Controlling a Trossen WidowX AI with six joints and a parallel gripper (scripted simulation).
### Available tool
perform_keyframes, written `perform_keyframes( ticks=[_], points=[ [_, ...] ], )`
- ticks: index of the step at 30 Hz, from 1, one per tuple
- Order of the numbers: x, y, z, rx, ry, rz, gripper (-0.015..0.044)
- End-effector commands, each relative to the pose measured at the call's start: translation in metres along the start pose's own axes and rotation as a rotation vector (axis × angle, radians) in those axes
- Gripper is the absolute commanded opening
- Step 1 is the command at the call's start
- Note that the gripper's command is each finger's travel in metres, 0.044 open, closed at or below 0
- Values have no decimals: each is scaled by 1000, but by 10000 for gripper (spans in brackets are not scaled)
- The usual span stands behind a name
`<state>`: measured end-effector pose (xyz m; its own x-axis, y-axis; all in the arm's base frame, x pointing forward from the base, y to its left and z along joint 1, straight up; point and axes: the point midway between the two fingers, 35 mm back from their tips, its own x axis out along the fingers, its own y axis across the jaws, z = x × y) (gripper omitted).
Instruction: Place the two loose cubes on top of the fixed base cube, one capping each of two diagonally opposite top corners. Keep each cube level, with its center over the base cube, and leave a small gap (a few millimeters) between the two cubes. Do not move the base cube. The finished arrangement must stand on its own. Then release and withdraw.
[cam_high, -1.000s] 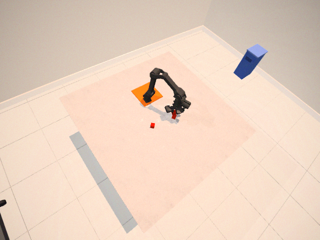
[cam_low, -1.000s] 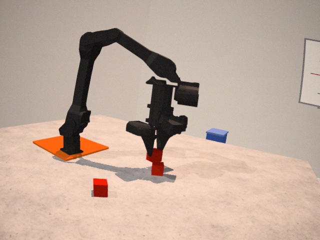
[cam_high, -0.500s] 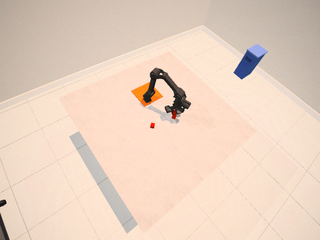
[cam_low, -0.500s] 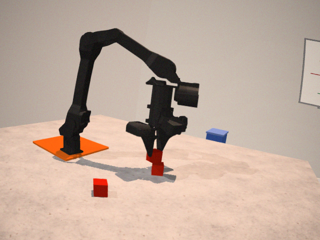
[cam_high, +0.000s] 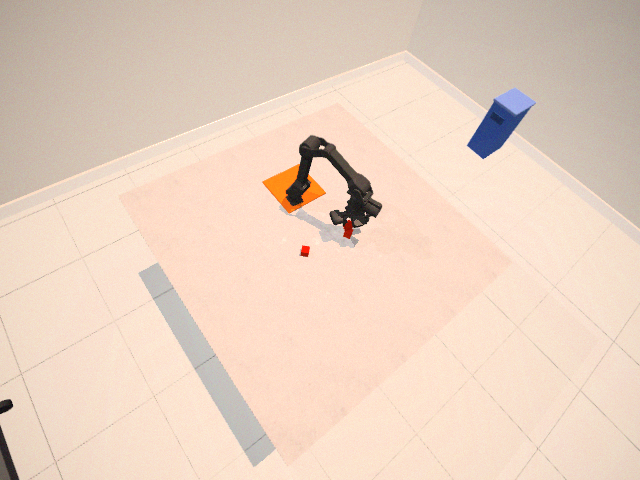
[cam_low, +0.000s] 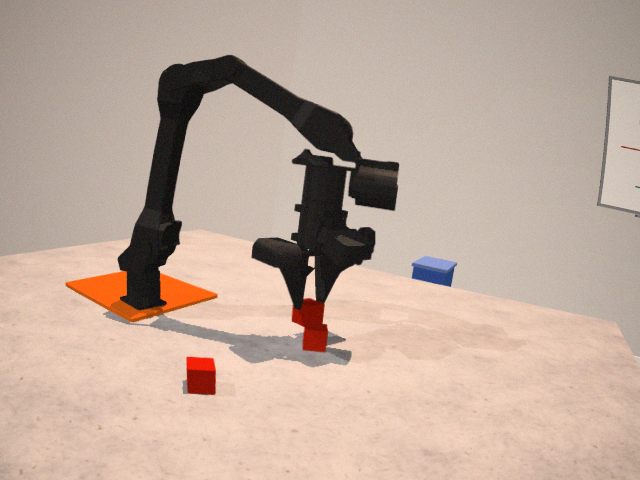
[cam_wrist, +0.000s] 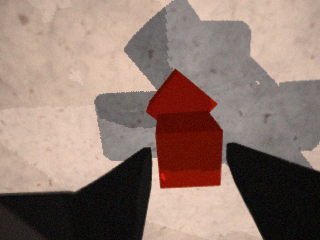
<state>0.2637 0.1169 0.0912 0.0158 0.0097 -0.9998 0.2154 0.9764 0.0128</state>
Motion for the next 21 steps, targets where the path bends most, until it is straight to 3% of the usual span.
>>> perform_keyframes(
  ticks=[1, 16, 18, 21],
  points=[
    [-8, 0, 1, 0, -3, 3, 205],
    [-24, 0, 1, 0, -3, 3, 205],
    [-22, -3, 3, -21, -3, 1, 258],
    [-26, -19, 14, -112, -4, 0, 265]
  ],
)
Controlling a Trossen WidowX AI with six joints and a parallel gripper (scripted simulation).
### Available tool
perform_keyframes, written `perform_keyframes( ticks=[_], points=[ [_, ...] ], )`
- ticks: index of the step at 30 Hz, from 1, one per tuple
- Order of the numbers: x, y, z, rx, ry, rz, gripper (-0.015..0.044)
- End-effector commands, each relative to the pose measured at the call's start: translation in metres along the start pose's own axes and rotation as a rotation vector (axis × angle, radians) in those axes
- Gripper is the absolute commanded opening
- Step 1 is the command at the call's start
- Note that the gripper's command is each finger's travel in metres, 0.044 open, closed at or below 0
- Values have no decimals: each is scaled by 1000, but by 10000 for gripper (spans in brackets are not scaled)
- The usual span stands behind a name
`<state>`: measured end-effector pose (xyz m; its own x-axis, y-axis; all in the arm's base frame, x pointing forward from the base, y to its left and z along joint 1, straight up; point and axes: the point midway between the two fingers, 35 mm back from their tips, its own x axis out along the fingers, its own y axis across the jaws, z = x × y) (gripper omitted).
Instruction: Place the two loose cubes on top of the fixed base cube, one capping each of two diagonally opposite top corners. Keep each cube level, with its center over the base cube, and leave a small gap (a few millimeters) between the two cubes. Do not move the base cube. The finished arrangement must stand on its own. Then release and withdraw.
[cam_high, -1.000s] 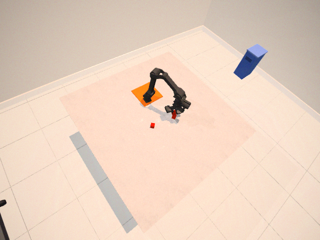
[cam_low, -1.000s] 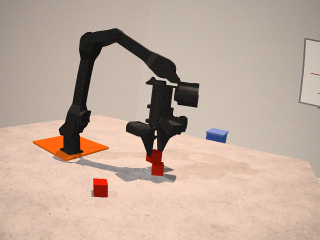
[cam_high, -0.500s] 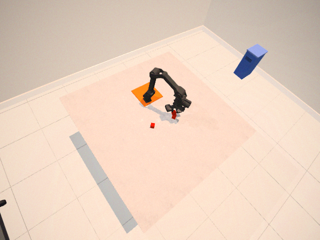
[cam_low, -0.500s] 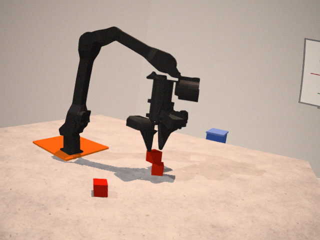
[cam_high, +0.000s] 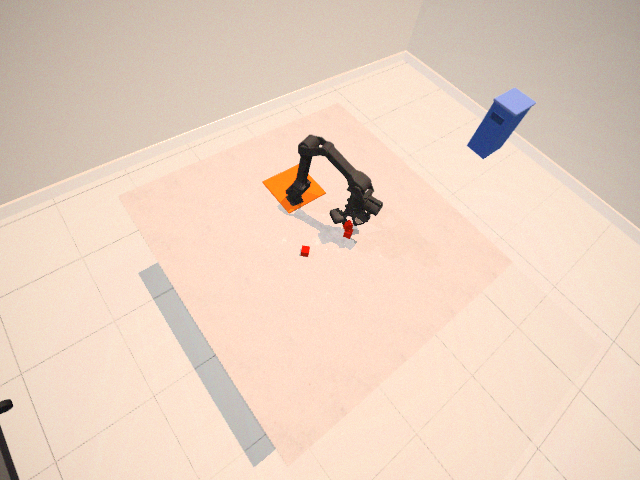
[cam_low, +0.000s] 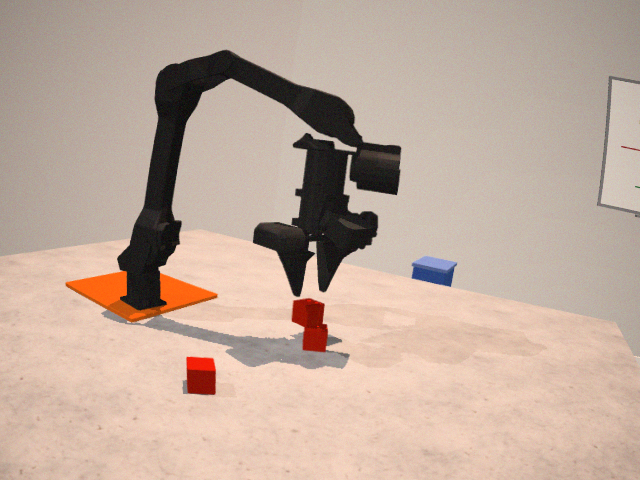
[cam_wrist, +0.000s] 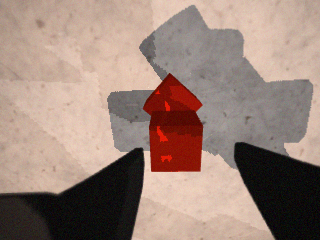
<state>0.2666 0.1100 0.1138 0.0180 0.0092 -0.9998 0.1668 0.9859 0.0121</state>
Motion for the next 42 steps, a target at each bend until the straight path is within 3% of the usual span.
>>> perform_keyframes(
  ticks=[1, 16, 30, 42],
  points=[
    [-5, -20, 12, -95, -2, 0, 265],
    [-26, -116, 43, -576, -4, -10, 265],
    [-46, -208, 40, -1020, 2, -19, 265],
    [-47, -213, 39, -1041, 3, -19, 265]
  ],
)
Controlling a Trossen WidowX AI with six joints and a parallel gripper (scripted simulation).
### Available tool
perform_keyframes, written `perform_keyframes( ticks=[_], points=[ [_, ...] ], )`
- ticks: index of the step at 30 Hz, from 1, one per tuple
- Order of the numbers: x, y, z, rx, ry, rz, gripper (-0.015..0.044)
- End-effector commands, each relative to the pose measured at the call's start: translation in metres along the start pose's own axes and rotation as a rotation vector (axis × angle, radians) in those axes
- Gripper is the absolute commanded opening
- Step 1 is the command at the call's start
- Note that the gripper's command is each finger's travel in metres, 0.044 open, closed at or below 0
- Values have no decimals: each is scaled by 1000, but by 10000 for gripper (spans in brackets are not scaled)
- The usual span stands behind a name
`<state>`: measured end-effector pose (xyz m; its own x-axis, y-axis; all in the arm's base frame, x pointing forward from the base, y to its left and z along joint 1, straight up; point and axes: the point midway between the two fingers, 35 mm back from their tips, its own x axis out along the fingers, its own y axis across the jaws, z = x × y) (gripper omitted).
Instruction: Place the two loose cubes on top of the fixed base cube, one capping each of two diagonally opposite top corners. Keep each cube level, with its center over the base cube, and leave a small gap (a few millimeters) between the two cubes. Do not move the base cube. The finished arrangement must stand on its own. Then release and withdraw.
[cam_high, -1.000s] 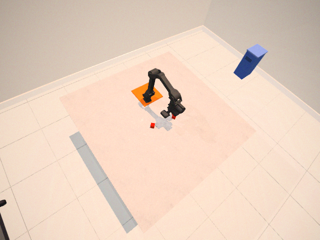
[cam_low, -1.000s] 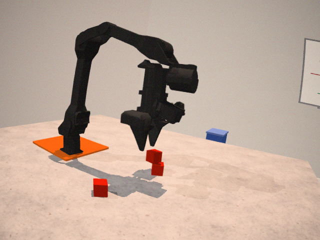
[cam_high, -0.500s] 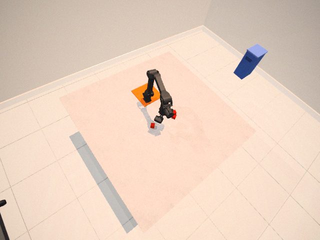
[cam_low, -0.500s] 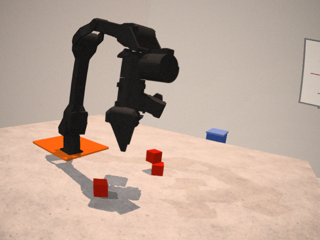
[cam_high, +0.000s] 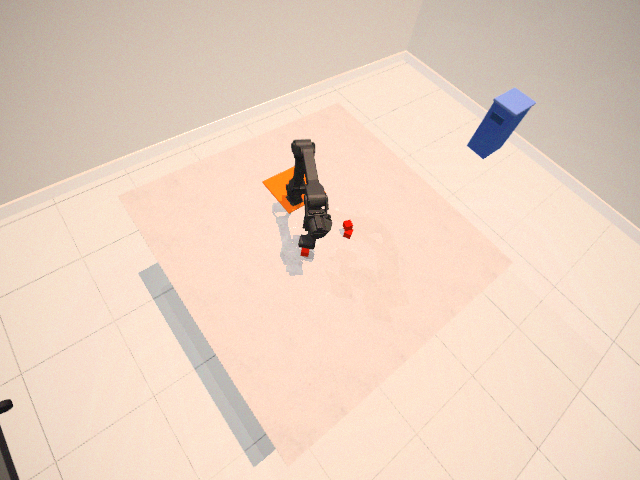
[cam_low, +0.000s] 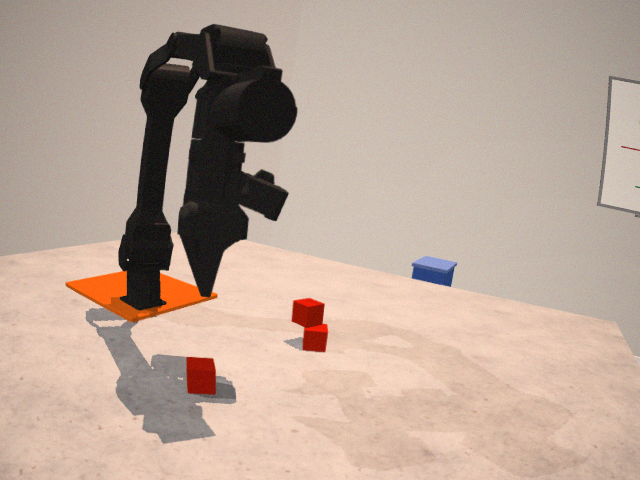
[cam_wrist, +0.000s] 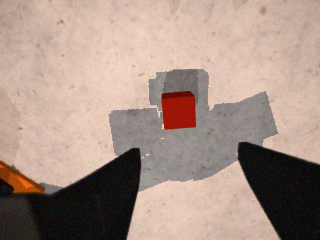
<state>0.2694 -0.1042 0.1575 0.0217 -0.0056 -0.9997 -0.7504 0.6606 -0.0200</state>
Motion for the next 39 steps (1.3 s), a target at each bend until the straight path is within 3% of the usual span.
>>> perform_keyframes(
  ticks=[1, 10, 39],
  points=[
    [0, -1, -3, -24, 2, -2, 265],
    [59, -1, -3, -24, 2, -2, 265],
    [101, -1, -3, -24, 2, -2, 265]
  ],
)
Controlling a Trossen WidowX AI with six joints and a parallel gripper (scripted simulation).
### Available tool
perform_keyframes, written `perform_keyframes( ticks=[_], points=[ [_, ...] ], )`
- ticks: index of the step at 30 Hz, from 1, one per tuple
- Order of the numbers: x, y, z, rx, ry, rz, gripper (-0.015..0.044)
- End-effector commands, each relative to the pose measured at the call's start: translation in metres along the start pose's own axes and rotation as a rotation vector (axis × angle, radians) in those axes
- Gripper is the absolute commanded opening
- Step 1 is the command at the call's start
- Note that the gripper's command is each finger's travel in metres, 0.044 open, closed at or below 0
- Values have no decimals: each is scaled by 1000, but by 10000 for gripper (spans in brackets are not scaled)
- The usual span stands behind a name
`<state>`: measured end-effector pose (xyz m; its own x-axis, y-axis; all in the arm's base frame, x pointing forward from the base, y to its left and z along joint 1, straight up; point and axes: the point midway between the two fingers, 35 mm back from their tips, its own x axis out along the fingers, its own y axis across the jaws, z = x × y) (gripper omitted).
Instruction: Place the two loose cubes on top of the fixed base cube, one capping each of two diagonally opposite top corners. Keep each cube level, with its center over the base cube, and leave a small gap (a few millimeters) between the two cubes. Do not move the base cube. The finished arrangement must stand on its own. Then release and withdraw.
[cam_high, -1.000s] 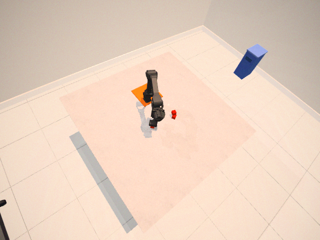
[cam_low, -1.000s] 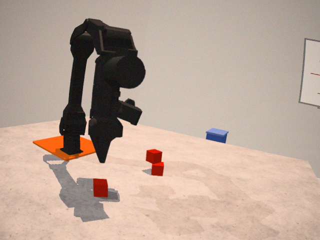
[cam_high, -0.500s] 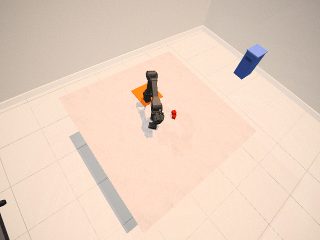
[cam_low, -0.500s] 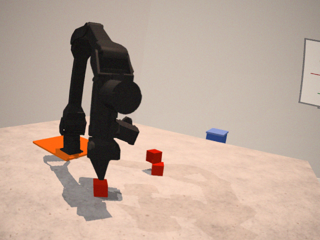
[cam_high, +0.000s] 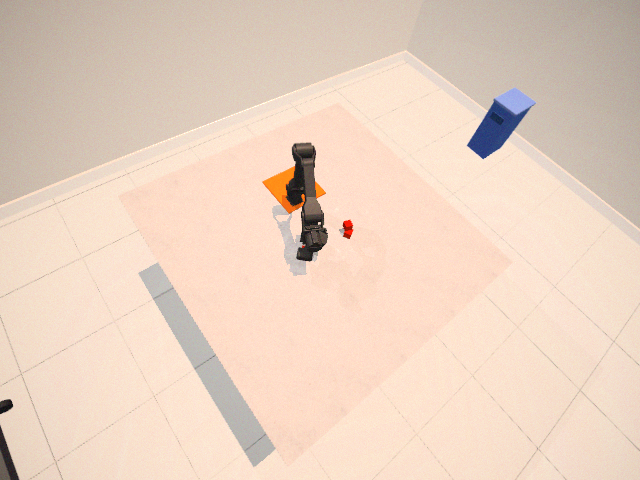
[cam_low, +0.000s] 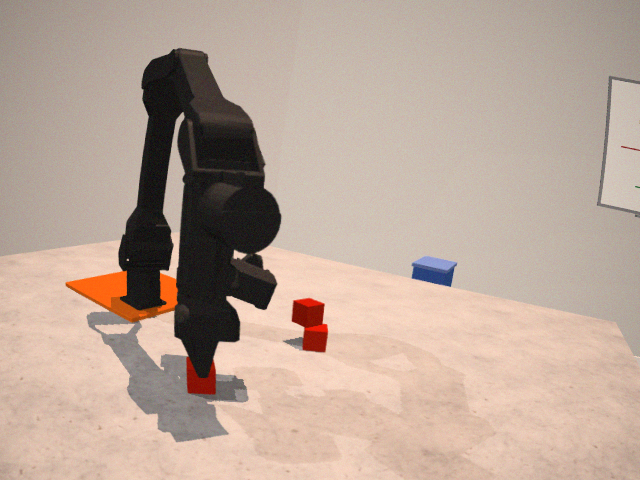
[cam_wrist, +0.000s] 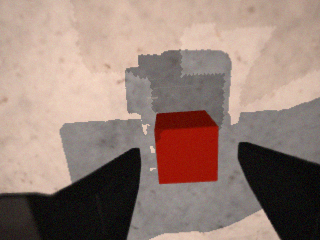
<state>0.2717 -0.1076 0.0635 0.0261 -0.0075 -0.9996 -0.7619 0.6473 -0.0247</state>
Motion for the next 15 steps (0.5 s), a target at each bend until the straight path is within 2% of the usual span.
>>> perform_keyframes(
  ticks=[1, 6, 12, 15],
  points=[
    [9, 1, -1, -6, 4, 2, 265],
    [14, 1, -1, -6, 4, 3, 265],
    [14, 1, -1, -6, 4, 3, 107],
    [14, 1, -1, -6, 4, 3, 105]
  ],
)
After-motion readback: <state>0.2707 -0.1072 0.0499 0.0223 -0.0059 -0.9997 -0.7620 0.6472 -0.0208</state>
